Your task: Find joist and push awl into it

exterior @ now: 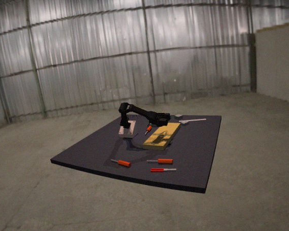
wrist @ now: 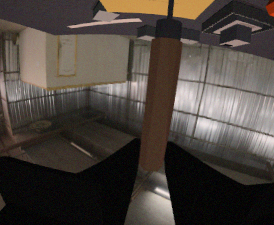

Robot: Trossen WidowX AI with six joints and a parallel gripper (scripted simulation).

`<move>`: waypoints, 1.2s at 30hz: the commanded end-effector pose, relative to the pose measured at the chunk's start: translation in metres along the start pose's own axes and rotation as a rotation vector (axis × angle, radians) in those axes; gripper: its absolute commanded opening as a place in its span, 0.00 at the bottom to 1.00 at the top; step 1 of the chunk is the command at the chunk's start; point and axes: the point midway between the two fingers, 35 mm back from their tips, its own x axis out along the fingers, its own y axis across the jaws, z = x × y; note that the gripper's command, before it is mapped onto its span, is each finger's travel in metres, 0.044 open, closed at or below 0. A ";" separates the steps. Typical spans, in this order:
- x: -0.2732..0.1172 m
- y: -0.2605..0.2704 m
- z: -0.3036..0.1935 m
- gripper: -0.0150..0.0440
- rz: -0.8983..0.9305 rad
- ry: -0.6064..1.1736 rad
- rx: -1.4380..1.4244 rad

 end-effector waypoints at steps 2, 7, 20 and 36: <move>-0.001 0.003 -0.005 0.25 -0.001 0.026 -0.008; -0.001 0.003 -0.005 0.25 -0.001 0.026 -0.008; -0.001 0.004 0.009 0.25 -0.001 0.024 -0.008; -0.001 0.004 0.028 0.25 -0.001 0.024 -0.008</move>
